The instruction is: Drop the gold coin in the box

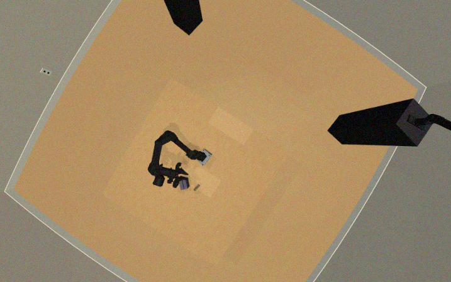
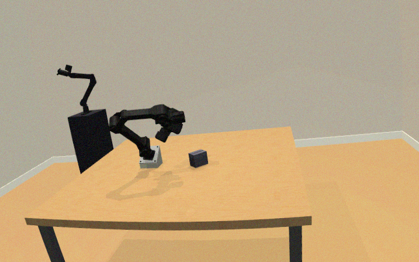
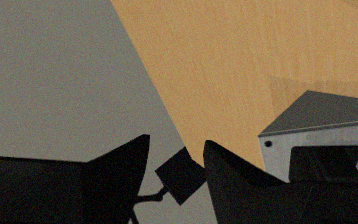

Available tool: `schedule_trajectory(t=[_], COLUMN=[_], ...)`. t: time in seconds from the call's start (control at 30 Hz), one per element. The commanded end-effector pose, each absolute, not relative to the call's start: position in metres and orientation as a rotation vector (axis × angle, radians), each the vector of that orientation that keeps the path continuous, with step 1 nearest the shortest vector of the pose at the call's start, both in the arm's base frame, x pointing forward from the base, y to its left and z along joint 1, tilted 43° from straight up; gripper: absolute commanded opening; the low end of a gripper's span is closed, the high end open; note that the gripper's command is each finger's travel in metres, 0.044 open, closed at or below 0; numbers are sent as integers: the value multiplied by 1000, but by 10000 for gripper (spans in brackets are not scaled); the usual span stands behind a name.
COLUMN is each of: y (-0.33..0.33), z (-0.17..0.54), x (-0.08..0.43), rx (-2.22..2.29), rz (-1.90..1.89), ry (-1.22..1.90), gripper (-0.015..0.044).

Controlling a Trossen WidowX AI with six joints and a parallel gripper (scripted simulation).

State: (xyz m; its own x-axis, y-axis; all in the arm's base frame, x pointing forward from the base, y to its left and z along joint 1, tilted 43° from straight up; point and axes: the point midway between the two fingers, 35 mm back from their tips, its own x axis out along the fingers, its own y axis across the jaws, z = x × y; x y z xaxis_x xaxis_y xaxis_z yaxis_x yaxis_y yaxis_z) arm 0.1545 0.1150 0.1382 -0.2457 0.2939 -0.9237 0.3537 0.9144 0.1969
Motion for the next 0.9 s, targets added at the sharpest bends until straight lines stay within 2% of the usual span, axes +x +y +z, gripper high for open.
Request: schedule_trajectory(t=[0.0,0.27,0.53,0.87], y=[120,140,172,167], z=[116,56,-12,-22], x=[180,231,263,264], rx=[285,-150,-549,-580], rz=[-185,-421,-542,-547], ry=[1842,1711,1429,1400], gripper=[161,161,161,161])
